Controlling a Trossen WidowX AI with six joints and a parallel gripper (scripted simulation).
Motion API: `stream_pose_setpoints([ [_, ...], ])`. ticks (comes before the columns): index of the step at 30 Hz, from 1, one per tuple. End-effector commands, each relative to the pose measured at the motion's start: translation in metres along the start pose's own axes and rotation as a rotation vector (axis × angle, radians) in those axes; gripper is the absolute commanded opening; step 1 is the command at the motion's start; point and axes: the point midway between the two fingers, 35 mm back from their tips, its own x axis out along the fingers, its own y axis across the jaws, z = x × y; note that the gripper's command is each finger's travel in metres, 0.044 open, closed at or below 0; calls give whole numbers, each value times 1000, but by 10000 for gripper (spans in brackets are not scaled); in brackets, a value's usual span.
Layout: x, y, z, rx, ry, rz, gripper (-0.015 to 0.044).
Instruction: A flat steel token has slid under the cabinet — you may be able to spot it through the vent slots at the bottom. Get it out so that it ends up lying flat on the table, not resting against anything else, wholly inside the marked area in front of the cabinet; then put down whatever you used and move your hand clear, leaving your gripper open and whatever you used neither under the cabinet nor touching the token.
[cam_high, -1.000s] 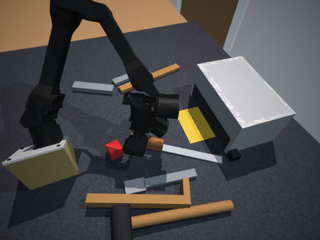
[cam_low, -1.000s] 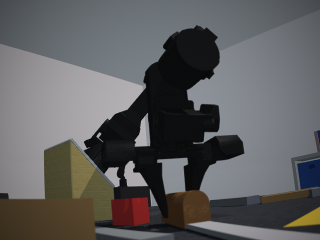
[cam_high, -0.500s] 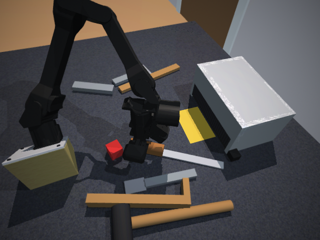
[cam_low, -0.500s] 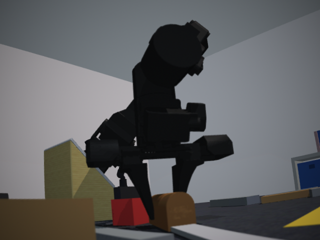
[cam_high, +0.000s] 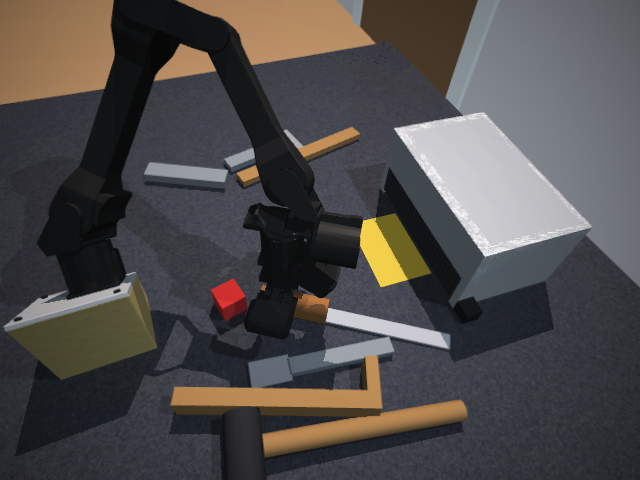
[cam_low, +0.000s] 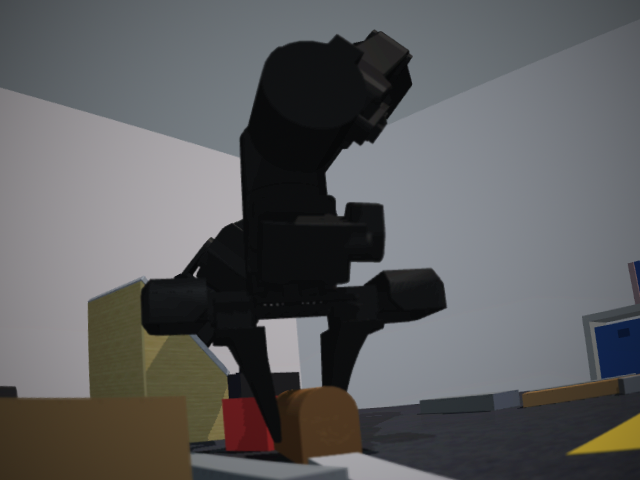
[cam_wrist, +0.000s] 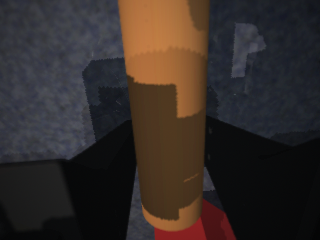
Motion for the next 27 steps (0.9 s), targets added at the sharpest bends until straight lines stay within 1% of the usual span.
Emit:
stream_pose_setpoints([
  [1,-1,-5,4,3,-5,-4,0],
  [27,-2,-35,9,3,-6,-6,0],
])
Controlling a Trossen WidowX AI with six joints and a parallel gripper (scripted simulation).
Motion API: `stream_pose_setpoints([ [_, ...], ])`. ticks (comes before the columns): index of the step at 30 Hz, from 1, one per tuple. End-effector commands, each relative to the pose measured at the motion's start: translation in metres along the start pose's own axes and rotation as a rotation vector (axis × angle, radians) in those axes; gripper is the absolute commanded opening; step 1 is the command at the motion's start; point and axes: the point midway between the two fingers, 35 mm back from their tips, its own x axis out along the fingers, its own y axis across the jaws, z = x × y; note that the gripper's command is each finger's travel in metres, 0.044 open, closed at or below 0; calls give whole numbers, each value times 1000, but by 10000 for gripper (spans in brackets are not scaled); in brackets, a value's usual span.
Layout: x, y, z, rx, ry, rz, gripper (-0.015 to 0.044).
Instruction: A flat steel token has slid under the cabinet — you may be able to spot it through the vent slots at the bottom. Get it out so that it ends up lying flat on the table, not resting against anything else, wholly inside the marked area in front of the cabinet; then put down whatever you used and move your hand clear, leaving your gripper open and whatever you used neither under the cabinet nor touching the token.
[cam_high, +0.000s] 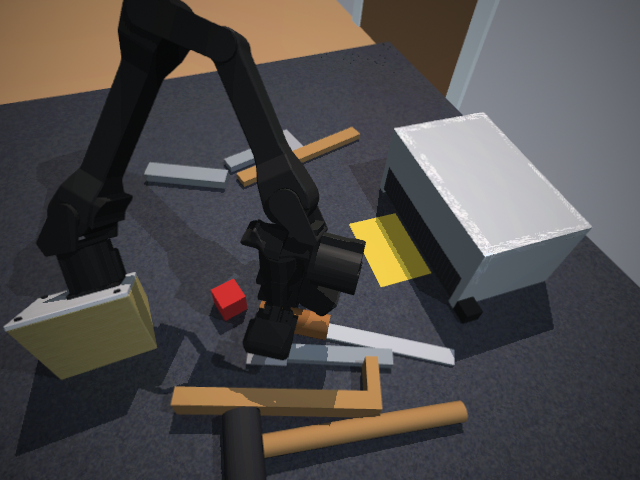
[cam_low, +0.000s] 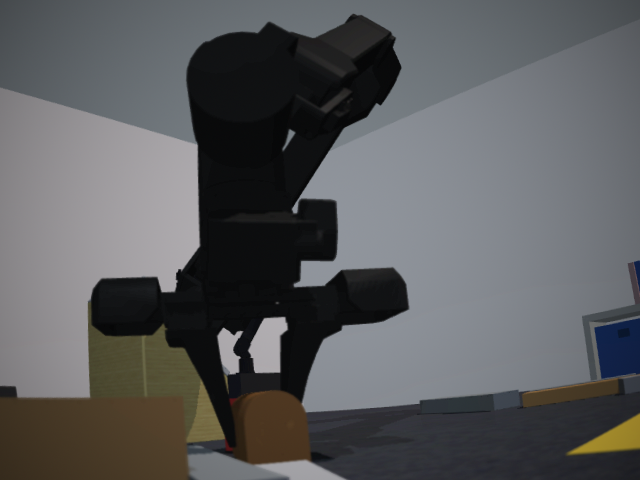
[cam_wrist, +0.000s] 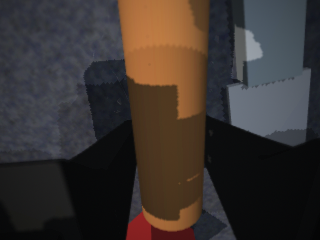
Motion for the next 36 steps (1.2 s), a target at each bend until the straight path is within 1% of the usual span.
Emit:
stream_pose_setpoints([
  [1,-2,-7,2,13,-4,-9,0],
  [36,-2,-23,6,13,-5,-10,0],
])
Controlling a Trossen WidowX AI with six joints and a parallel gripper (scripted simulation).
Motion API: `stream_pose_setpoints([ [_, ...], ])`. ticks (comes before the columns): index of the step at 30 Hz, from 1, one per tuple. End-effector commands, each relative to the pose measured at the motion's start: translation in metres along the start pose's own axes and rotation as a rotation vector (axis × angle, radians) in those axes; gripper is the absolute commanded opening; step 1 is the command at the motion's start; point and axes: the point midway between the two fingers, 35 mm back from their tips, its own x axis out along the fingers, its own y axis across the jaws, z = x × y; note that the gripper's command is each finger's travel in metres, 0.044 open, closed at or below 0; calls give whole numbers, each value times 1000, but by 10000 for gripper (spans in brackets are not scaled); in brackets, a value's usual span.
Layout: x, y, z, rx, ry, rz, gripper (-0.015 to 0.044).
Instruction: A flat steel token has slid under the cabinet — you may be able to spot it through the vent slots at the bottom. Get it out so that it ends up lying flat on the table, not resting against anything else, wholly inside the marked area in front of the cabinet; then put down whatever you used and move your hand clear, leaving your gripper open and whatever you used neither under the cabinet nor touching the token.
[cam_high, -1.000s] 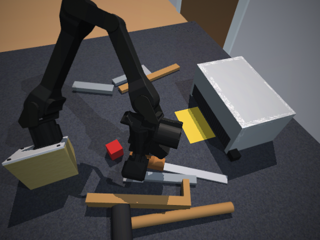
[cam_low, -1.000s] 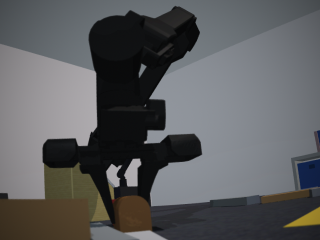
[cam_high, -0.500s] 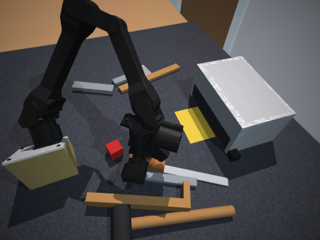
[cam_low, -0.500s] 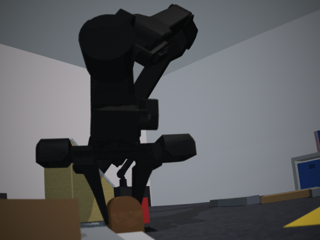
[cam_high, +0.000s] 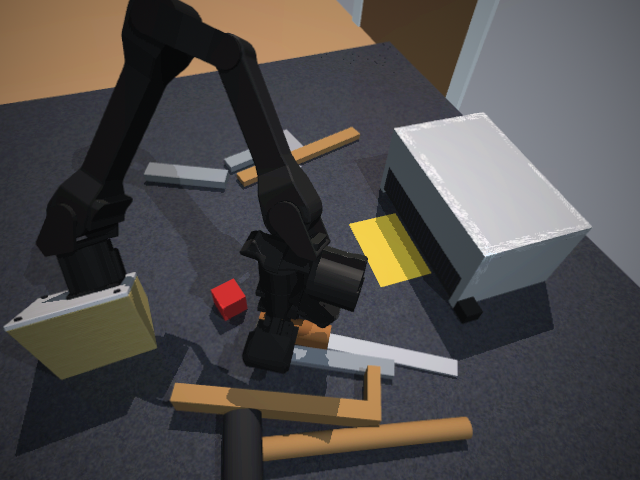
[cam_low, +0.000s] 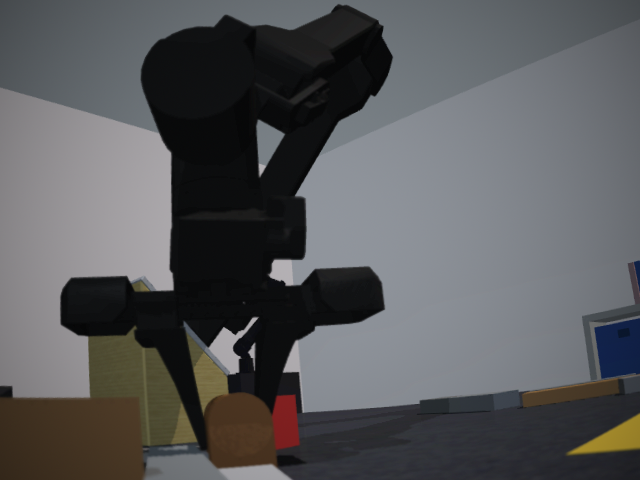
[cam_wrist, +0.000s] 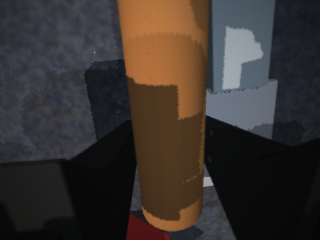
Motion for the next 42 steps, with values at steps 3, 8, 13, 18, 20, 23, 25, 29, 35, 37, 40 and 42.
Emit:
stream_pose_setpoints([
  [3,-2,-8,2,13,-4,-12,0],
  [8,-2,-11,3,13,-4,-12,0],
  [13,-2,-12,3,13,-4,-12,0],
  [18,-2,-15,4,13,-4,-12,0],
  [20,-2,-16,5,13,-4,-12,0],
  [23,-2,-18,5,13,-4,-12,0],
  [25,-2,-18,5,13,-4,-12,0],
  [29,-2,-20,6,13,-5,-12,0],
  [35,-2,-25,8,13,-5,-13,0],
  [37,-2,-26,8,13,-5,-13,0],
  [40,-2,-28,8,13,-5,-13,0],
  [42,-2,-29,9,13,-5,-13,0],
])
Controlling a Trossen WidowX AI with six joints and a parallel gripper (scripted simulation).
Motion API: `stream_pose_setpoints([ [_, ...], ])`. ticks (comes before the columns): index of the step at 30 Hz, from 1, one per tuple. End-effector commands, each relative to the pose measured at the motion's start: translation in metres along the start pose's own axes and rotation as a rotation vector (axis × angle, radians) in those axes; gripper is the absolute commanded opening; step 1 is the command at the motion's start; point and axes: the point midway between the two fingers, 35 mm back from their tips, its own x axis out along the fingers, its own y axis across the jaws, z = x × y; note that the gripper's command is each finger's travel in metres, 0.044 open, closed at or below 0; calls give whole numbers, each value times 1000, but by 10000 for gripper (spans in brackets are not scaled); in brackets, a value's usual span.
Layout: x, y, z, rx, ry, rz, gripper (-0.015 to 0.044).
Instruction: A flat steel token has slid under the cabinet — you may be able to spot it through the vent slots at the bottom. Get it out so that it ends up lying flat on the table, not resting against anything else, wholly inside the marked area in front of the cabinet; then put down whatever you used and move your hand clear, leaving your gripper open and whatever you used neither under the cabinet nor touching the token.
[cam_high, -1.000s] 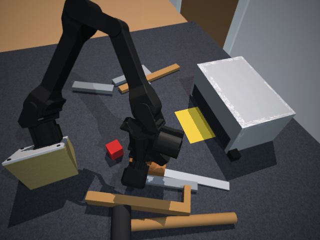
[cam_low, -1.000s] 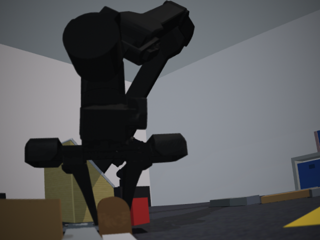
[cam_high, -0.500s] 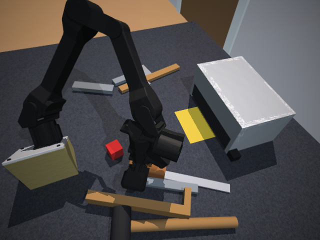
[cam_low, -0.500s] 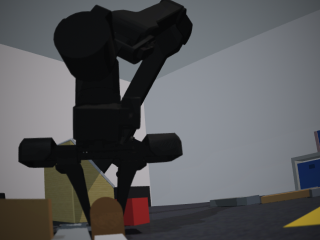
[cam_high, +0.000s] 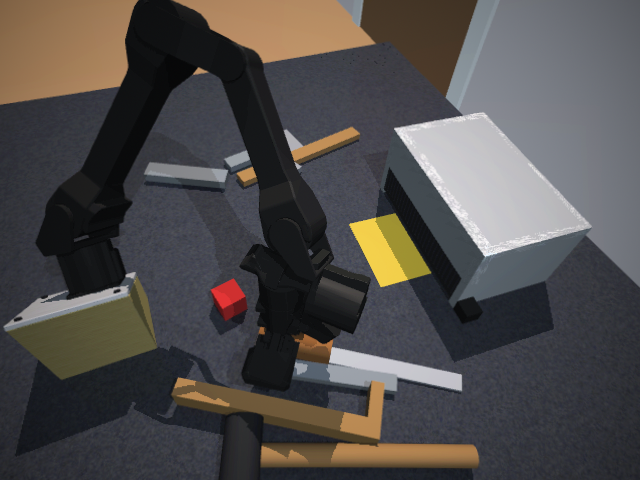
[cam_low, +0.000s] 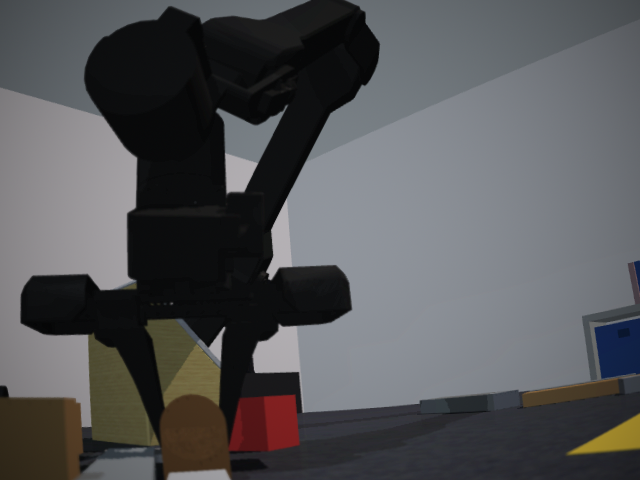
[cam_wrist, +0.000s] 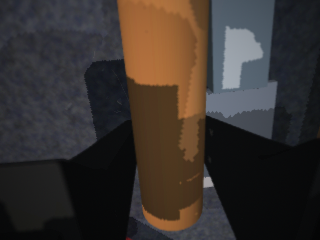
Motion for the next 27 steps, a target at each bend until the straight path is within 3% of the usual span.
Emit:
stream_pose_setpoints([
  [1,-2,-7,2,13,-4,-11,0],
  [27,-2,-8,3,-168,-3,-12,0],
])
